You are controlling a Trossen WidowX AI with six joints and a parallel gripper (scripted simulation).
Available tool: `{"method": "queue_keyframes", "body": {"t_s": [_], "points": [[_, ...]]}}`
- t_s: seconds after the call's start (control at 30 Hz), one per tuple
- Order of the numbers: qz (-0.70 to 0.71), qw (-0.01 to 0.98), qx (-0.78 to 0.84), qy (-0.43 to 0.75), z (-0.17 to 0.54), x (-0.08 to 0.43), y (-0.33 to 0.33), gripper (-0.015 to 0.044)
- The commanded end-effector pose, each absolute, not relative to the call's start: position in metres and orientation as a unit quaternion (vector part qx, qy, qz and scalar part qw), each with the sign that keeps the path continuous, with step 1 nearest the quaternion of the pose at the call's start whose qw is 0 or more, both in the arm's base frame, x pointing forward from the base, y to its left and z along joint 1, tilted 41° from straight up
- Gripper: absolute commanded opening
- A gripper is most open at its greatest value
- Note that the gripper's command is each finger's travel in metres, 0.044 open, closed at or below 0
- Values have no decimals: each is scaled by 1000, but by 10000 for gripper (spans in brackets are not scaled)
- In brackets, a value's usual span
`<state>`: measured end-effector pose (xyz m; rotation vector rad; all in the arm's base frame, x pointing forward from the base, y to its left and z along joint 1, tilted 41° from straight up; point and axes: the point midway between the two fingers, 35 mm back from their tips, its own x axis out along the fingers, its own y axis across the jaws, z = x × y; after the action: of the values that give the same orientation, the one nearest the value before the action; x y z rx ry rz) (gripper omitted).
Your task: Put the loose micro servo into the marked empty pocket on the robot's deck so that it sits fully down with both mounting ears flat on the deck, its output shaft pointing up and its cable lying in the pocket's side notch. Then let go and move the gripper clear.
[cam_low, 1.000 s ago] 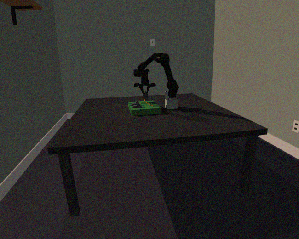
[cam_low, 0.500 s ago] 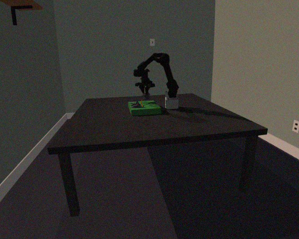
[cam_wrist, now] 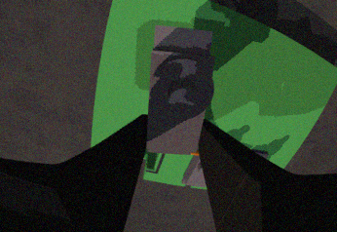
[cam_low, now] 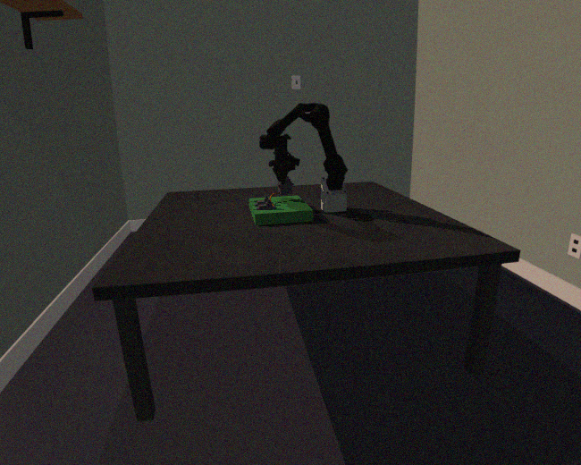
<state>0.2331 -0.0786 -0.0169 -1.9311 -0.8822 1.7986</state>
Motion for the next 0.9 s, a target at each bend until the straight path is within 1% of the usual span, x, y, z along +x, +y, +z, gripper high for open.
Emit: {"method": "queue_keyframes", "body": {"t_s": [0.0,0.1,0.33,0.87], "points": [[658,227,-669,-262,-17,234,-80,0],[664,244,-663,-245,-17,234,-80,0],[664,244,-663,-245,-17,238,-80,0],[663,243,-665,-245,-16,302,-80,0]]}}
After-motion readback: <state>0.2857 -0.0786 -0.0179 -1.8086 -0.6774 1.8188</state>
